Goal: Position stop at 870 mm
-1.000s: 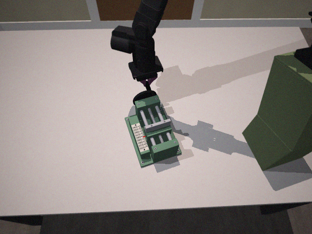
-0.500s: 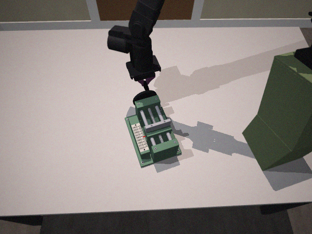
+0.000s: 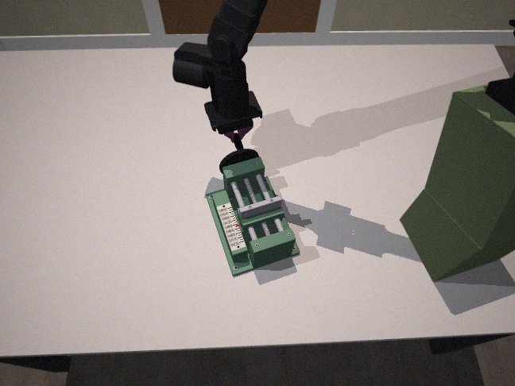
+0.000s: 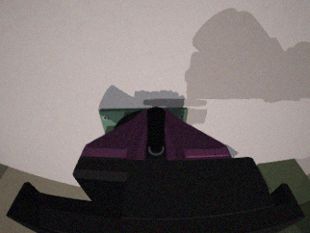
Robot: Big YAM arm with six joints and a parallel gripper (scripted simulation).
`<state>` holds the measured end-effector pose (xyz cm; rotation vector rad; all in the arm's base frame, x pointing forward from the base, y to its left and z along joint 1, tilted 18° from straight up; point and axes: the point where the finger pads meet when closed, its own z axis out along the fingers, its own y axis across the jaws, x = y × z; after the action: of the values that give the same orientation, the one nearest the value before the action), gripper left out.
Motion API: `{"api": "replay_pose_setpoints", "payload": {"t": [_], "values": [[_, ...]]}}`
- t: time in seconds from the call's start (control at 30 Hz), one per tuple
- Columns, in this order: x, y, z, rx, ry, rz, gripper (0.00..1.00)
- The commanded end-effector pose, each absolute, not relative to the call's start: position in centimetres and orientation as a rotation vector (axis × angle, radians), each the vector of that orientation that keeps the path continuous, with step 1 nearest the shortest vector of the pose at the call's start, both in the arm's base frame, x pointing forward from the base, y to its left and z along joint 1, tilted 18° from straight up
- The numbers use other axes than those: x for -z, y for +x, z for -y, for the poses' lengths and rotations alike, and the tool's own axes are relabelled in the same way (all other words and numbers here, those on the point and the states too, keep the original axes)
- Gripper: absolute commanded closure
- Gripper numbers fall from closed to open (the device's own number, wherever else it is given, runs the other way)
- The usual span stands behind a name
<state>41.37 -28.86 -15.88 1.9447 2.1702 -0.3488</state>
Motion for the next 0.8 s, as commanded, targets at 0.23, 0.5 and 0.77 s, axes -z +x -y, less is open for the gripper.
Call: {"api": "replay_pose_setpoints", "payload": {"t": [0.23,0.5,0.77], "values": [[14.4,45.8,28.2,0.301,1.892,-2.143,0.94],[15.5,46.3,28.1,0.307,1.899,-2.155,0.94],[15.7,46.5,28.1,0.307,1.899,-2.155,0.94]]}}
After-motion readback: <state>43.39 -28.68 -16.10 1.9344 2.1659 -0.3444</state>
